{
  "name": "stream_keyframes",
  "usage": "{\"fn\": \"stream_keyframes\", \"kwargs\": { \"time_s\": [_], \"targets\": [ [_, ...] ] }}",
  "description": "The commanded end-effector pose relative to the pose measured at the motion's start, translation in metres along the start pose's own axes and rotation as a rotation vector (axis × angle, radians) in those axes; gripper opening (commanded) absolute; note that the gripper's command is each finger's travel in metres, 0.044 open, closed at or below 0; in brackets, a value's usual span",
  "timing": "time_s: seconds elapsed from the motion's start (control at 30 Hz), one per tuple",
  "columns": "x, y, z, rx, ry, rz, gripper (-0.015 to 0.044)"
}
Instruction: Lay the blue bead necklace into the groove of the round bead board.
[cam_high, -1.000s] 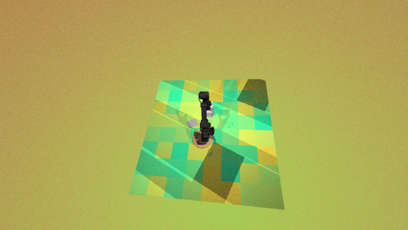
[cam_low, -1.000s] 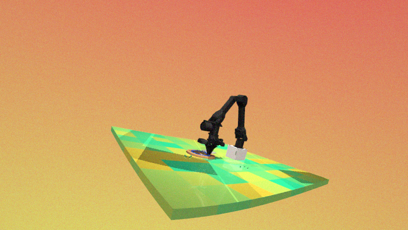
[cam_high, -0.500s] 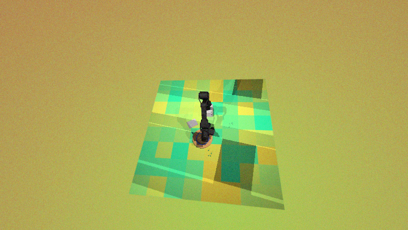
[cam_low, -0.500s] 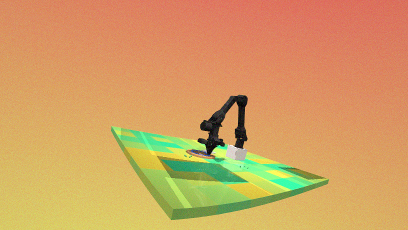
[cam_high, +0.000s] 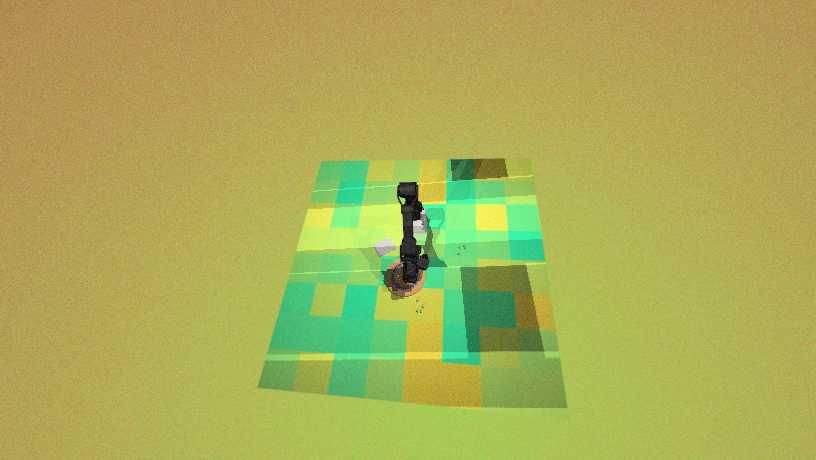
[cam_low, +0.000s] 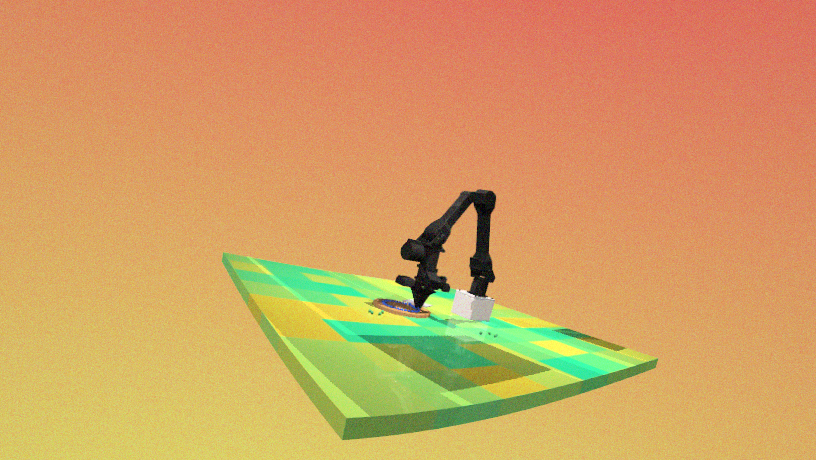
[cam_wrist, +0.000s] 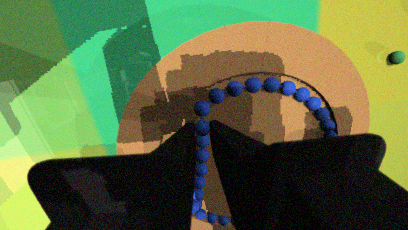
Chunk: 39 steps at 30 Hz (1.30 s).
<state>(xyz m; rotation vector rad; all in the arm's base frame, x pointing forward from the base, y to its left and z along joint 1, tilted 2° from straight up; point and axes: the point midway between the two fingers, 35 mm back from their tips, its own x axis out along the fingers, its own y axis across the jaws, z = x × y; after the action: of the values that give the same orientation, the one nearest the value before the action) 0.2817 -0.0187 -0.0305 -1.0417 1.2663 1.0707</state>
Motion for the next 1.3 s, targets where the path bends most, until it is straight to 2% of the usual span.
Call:
{"fn": "stream_keyframes", "kwargs": {
  "time_s": [0.0, 0.5, 1.07, 1.27],
  "targets": [
    [-0.0016, 0.0060, 0.0032, -0.003, -0.003, -0.001, 0.0000],
    [0.0067, 0.0100, 0.0048, -0.003, -0.004, -0.001, 0.0000],
    [0.0022, 0.0096, 0.0042, -0.006, -0.001, -0.001, 0.0440],
    [-0.0016, 0.0096, 0.0042, -0.003, -0.003, -0.001, 0.0440]
  ]
}}
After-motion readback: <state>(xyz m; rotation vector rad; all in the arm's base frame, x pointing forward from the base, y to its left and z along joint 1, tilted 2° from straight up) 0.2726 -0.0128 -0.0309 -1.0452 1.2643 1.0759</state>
